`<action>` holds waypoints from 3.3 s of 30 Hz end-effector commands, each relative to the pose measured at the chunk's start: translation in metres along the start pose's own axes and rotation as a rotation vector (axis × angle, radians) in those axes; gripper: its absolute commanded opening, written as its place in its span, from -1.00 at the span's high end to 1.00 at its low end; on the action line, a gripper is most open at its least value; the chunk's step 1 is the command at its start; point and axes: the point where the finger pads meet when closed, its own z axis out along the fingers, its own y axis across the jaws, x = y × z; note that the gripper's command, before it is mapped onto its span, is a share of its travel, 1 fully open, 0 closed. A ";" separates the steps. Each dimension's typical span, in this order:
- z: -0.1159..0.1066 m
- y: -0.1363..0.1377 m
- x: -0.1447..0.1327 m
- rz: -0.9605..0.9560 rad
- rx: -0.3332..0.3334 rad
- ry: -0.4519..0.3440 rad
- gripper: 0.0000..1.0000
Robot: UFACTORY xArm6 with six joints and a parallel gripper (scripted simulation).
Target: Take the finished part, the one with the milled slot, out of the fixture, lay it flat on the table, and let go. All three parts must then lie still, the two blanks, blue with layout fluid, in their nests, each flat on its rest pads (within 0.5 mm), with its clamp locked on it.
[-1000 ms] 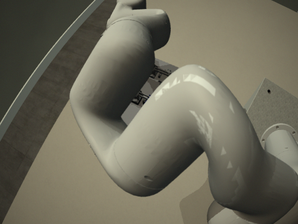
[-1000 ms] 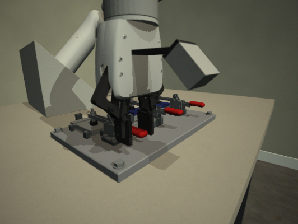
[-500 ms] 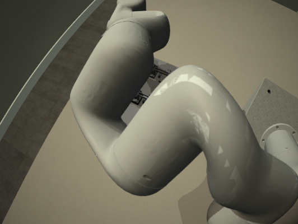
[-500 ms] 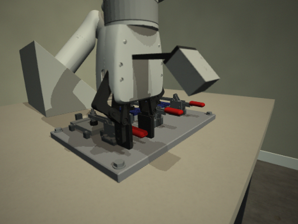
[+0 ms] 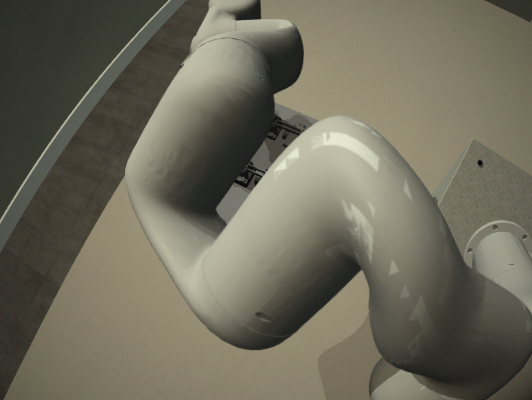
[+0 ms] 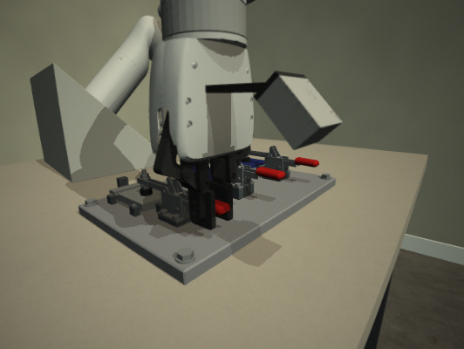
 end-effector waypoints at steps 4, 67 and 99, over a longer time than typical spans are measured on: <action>-0.002 0.000 0.002 -0.001 -0.002 0.004 1.00; -0.015 0.000 -0.005 -0.001 -0.002 0.004 1.00; -0.030 0.000 -0.023 -0.001 -0.002 0.004 1.00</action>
